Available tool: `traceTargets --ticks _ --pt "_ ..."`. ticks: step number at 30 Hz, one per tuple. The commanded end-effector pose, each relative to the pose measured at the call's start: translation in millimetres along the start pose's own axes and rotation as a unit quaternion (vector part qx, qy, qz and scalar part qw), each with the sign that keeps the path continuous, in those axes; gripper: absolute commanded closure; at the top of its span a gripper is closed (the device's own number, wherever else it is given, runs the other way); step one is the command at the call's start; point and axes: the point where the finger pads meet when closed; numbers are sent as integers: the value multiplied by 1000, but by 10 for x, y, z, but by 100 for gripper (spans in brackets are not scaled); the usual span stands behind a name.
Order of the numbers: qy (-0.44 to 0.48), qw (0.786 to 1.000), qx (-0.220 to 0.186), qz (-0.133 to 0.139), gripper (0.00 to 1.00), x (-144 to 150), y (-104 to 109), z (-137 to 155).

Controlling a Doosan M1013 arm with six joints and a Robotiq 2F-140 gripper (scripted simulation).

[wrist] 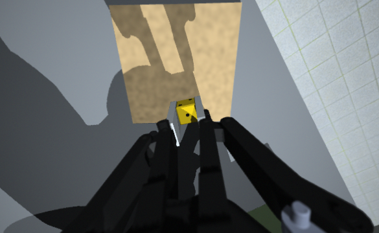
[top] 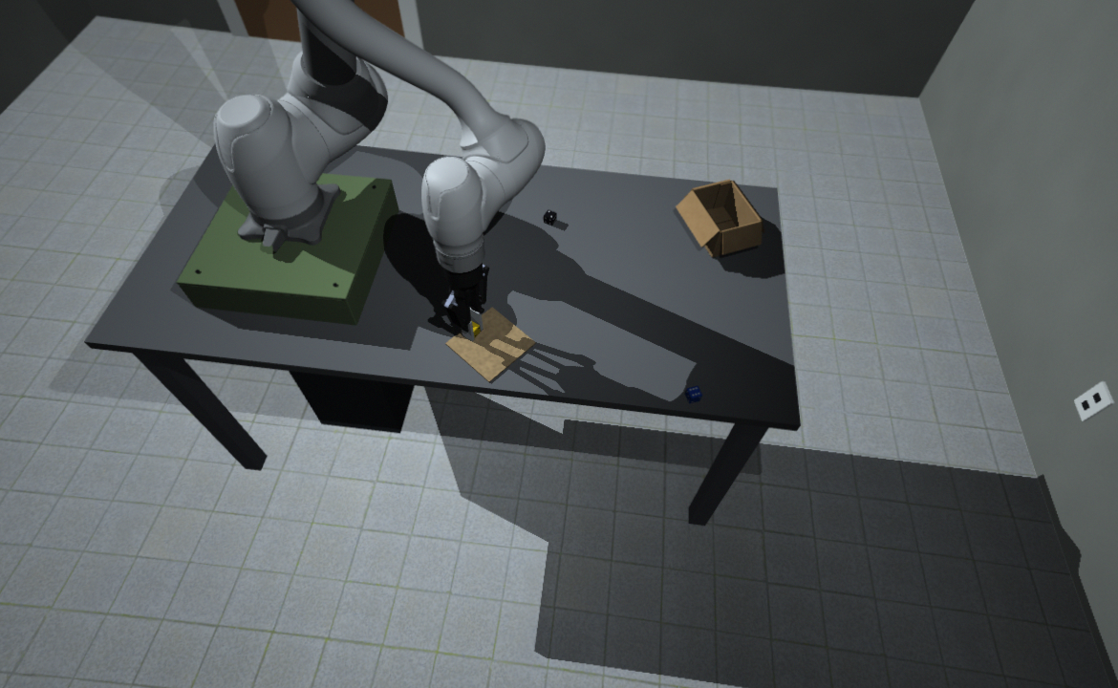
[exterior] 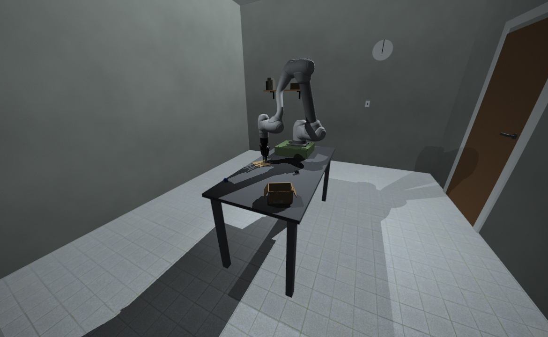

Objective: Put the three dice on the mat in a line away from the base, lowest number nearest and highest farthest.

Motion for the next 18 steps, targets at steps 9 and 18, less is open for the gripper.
traceTargets --ticks 9,18 --pt "0 1000 0 0 79 -2 5 -4" --pt "0 1000 0 0 77 -2 5 -4"
Point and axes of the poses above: the point where the finger pads meet when closed, its own y axis back along the fingers, its own x axis across the jaws, z = x × y, and after that the axes turned 12 degrees about -y, right-handed
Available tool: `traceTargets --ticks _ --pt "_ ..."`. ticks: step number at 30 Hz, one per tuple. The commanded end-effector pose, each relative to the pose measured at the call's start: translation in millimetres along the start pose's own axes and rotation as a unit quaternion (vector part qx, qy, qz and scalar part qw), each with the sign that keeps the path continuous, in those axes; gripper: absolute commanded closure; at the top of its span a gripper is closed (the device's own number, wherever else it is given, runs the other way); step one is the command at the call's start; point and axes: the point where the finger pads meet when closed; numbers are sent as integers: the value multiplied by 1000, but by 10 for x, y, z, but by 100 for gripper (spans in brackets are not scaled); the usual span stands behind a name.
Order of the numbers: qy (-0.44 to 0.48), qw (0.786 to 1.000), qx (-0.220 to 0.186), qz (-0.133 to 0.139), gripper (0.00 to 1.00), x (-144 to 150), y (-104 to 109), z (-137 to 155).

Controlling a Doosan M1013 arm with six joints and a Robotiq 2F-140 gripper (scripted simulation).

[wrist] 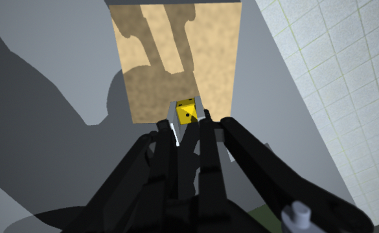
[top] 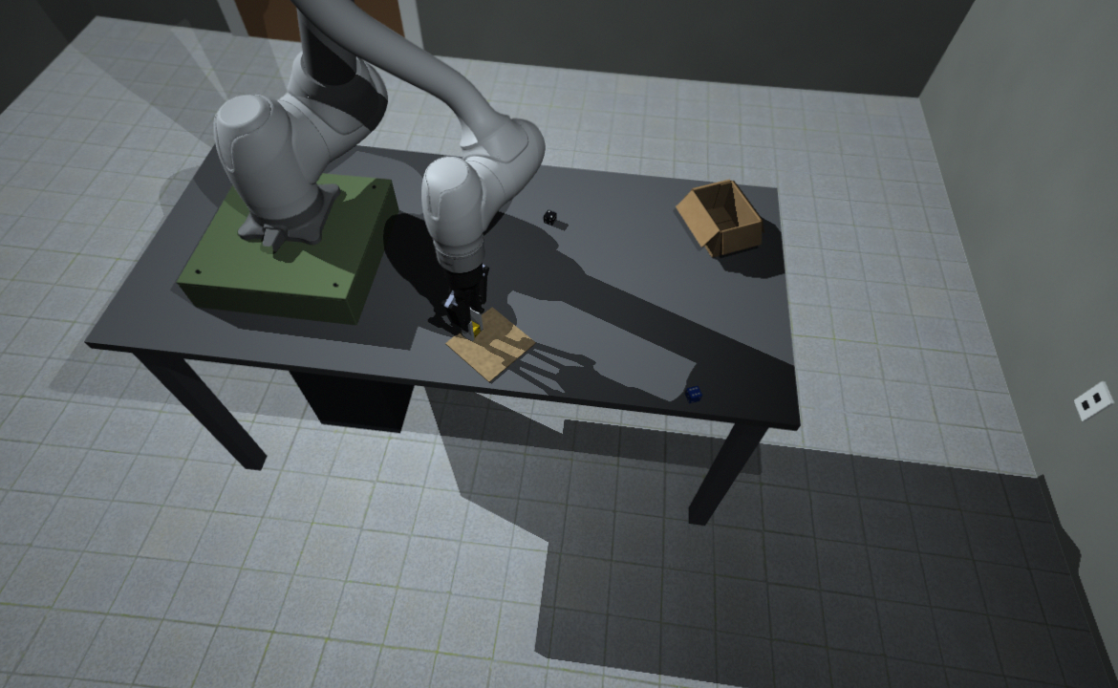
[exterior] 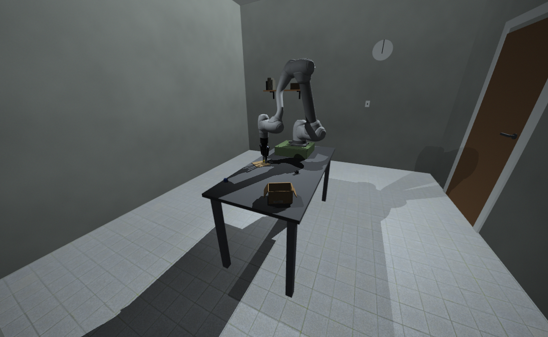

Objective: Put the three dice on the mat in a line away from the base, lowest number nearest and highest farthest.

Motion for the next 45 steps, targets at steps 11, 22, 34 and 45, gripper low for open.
traceTargets --ticks 11,22,34,45 --pt "0 1000 0 0 68 -2 5 -4" --pt "0 1000 0 0 68 -2 7 -4" --pt "0 1000 0 0 68 -1 272 -4" --pt "0 1000 0 0 68 -1 818 -4"
Point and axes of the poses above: the point where the finger pads meet when closed, its own y axis back along the fingers, its own x axis across the jaws, z = x × y, and after that the axes turned 12 degrees about -y, right-handed
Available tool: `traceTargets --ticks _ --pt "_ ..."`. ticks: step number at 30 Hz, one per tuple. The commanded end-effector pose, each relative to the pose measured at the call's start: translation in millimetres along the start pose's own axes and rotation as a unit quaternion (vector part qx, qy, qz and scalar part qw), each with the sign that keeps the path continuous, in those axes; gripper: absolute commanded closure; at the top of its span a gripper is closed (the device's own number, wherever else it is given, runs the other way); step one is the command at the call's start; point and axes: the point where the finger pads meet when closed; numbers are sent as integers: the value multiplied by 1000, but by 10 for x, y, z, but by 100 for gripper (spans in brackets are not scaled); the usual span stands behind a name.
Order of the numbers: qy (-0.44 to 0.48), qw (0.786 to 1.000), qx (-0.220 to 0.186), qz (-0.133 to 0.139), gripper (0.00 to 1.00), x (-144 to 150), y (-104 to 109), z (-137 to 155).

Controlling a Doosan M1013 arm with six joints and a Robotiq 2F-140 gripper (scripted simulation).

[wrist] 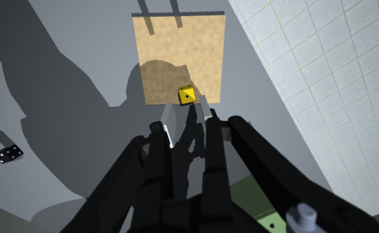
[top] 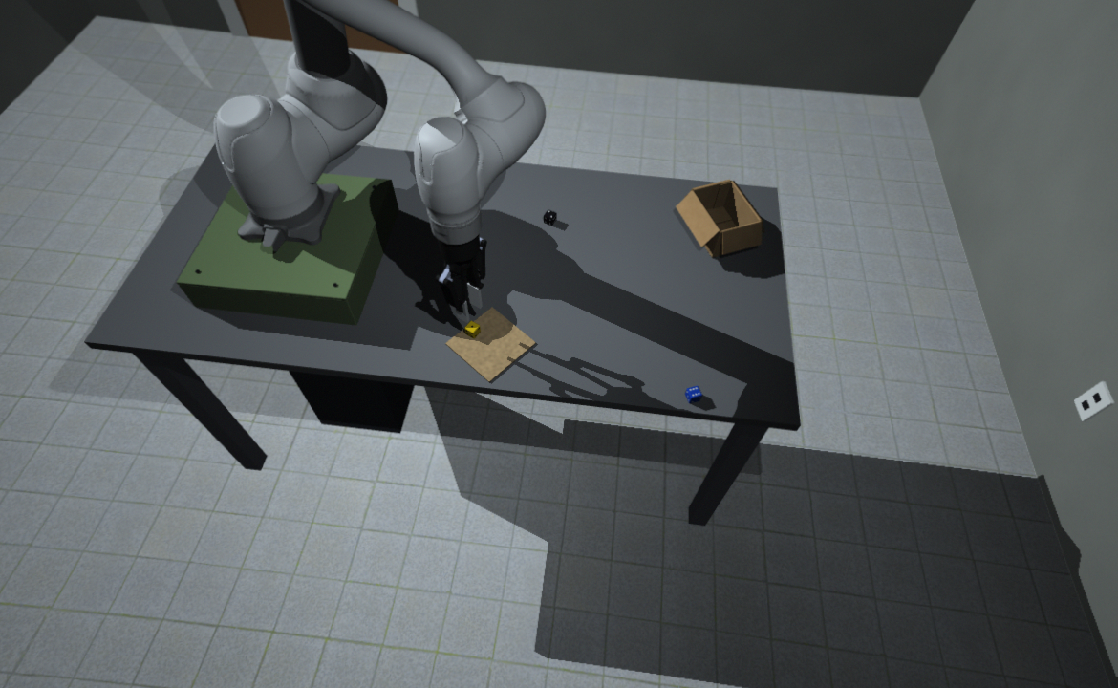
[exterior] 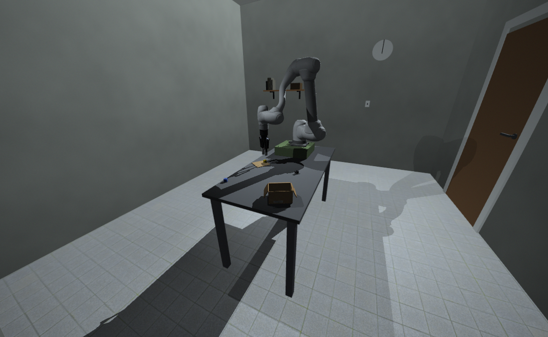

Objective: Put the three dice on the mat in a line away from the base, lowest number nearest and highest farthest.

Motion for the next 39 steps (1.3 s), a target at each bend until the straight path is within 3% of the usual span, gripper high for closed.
traceTargets --ticks 1,9,10,31,34,37,39 --pt "0 1000 0 0 68 -1 90 -4" --pt "0 1000 0 0 68 -1 147 -4" --pt "0 1000 0 0 0 -1 147 -4" --pt "0 1000 0 0 0 -20 147 -5" --pt "3 1000 0 0 0 -239 146 -13" --pt "9 1000 1 -1 0 -783 140 10" --pt "9 1000 1 -1 0 -783 140 10"
Point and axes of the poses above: the point where the finger pads meet when closed, its own y axis back along the fingers, its own x axis across the jaws, z = x × y, and after that the axes turned 12 degrees about -y, right-handed
